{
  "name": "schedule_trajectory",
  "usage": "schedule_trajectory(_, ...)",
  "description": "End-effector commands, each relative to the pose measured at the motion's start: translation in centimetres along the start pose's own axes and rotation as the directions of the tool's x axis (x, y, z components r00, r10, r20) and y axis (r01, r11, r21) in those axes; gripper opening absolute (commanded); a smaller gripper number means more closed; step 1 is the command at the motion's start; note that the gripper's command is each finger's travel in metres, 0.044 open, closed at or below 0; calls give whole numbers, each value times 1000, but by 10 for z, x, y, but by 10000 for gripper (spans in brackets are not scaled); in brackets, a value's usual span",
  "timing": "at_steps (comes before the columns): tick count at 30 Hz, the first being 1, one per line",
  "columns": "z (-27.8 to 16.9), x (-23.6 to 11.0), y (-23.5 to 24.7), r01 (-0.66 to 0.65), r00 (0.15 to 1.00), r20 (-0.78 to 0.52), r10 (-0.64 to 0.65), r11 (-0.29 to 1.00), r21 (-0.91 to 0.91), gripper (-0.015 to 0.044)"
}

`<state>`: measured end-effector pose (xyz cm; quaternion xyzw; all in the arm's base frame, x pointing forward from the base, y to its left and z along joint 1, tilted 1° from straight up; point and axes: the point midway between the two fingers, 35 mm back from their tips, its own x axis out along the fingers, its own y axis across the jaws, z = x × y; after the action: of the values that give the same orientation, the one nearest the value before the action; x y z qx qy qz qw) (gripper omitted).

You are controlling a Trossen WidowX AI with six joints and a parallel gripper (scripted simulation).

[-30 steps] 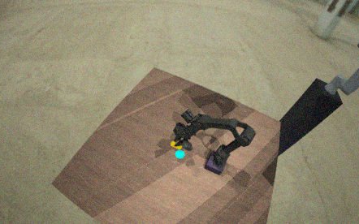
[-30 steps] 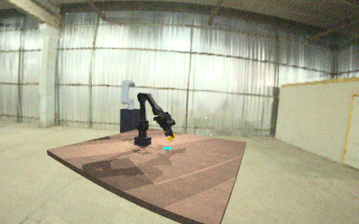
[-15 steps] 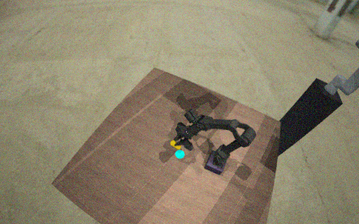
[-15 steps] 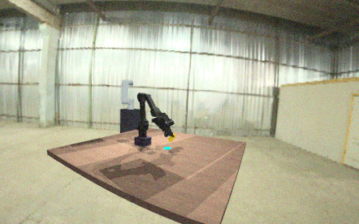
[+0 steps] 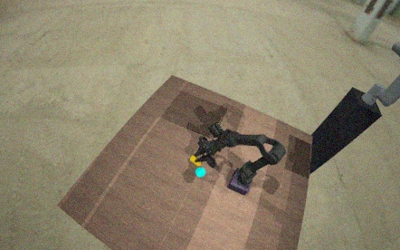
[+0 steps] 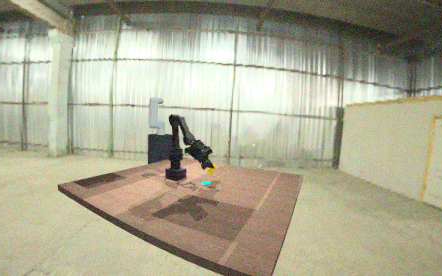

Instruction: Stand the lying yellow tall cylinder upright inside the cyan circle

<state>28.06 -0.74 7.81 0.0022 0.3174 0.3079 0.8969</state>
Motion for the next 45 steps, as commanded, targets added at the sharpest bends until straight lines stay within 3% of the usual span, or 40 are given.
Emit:
schedule_trajectory(1,-1,-1,1,-7,1000,31,7,1000,-7,105)
schedule_trajectory(45,-6,-25,10,-9,951,306,37,996,-93,105)
